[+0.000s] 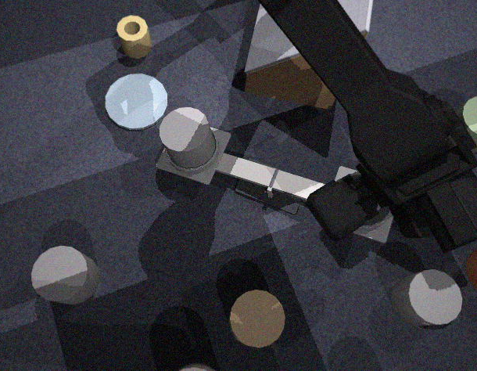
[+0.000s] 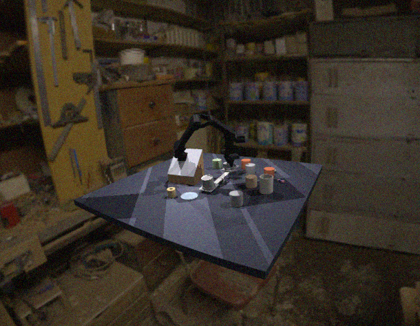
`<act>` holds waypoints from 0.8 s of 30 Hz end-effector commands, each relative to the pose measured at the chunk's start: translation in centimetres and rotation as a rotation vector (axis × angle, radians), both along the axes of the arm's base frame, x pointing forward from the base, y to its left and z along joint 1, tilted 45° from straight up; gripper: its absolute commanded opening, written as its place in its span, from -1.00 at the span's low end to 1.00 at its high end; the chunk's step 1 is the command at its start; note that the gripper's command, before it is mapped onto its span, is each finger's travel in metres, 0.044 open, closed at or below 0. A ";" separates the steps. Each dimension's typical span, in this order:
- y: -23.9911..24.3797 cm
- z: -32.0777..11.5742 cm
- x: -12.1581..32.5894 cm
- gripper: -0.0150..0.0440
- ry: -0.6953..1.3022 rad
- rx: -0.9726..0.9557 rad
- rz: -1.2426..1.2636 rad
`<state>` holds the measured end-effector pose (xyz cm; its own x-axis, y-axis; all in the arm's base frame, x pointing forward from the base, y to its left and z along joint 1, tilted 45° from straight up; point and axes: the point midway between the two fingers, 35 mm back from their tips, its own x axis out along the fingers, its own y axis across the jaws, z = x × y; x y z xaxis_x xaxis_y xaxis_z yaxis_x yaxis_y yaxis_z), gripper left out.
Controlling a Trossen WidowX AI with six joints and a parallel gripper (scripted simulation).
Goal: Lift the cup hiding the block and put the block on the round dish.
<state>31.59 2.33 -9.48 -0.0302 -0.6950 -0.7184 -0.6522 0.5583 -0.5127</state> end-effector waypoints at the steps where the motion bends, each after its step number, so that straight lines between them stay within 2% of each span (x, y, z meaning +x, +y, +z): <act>1: -0.1 0.0 0.0 -0.10 0.001 -0.002 0.004; 4: -0.1 0.0 0.0 -0.17 0.001 -0.002 0.004; 8: 1.0 0.3 0.4 -0.49 -0.023 0.019 0.023; 16: 3.2 2.4 0.7 -0.49 -0.018 0.021 0.021; 24: 6.4 6.4 0.3 -0.49 0.000 0.004 0.005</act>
